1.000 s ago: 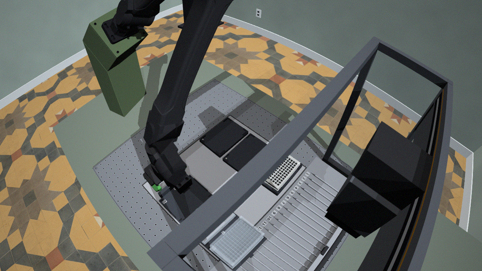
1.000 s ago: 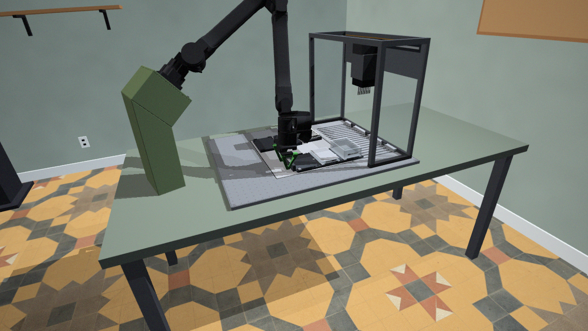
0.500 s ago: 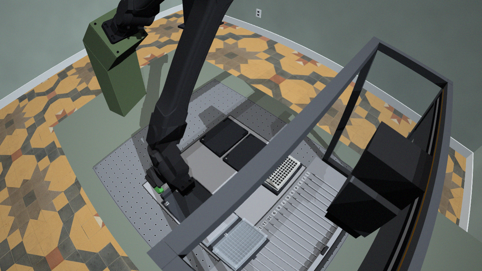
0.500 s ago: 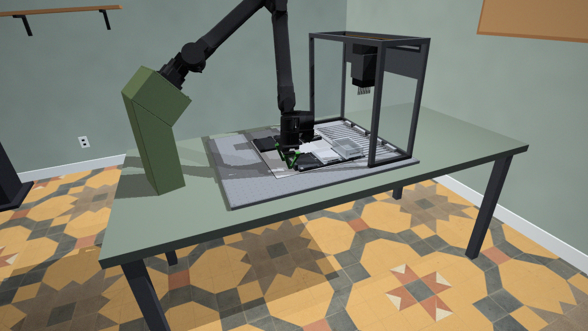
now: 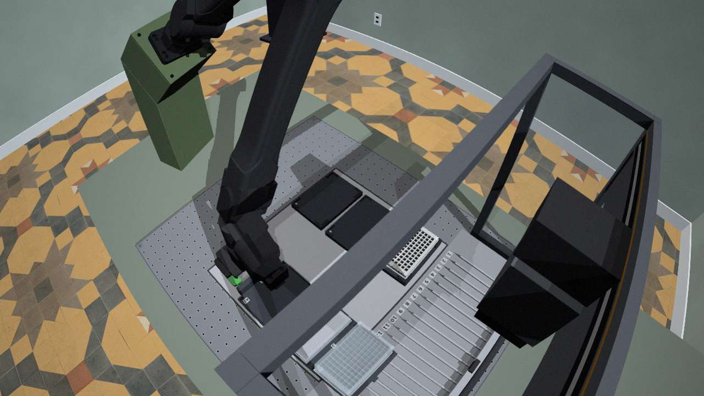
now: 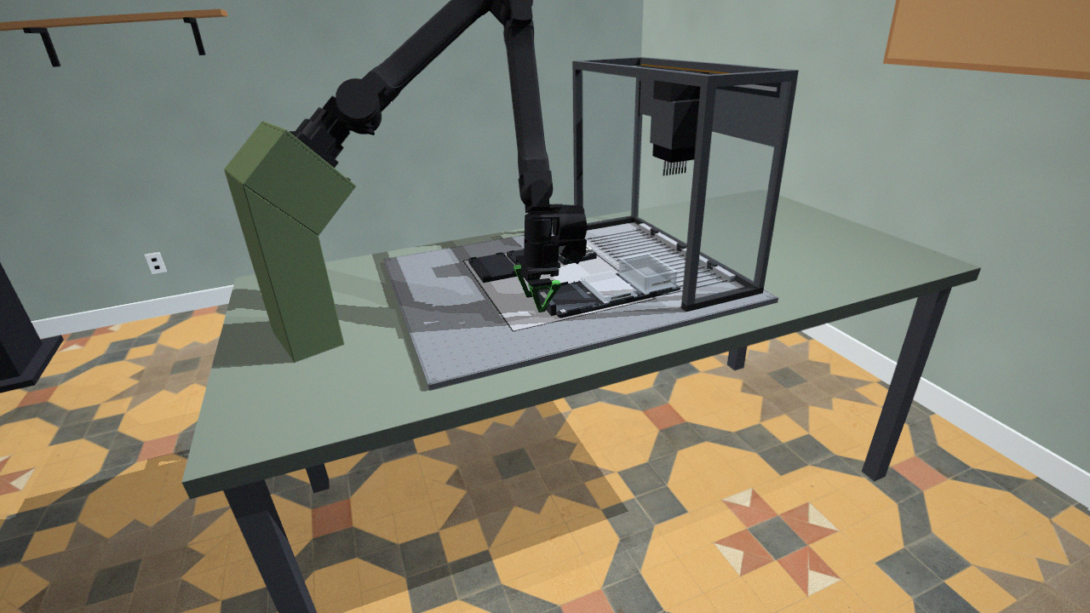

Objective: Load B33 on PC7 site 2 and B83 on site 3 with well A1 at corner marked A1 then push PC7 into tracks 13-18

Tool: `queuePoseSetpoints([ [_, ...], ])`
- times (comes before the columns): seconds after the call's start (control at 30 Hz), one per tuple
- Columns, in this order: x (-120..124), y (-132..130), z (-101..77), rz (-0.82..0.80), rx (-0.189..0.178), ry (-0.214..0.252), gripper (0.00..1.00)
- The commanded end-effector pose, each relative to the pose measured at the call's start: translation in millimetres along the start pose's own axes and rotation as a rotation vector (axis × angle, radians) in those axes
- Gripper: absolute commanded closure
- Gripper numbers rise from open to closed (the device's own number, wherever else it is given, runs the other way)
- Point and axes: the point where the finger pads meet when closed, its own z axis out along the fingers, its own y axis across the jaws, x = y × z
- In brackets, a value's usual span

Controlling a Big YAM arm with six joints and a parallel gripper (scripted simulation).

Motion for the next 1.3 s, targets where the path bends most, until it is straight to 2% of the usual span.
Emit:
queuePoseSetpoints([
  [0.0,-65,6,-3.7,-0.048,0.006,-0.107,0.2],
  [1.27,-94,5,0.1,-0.042,0.004,-0.094,0.2],
])
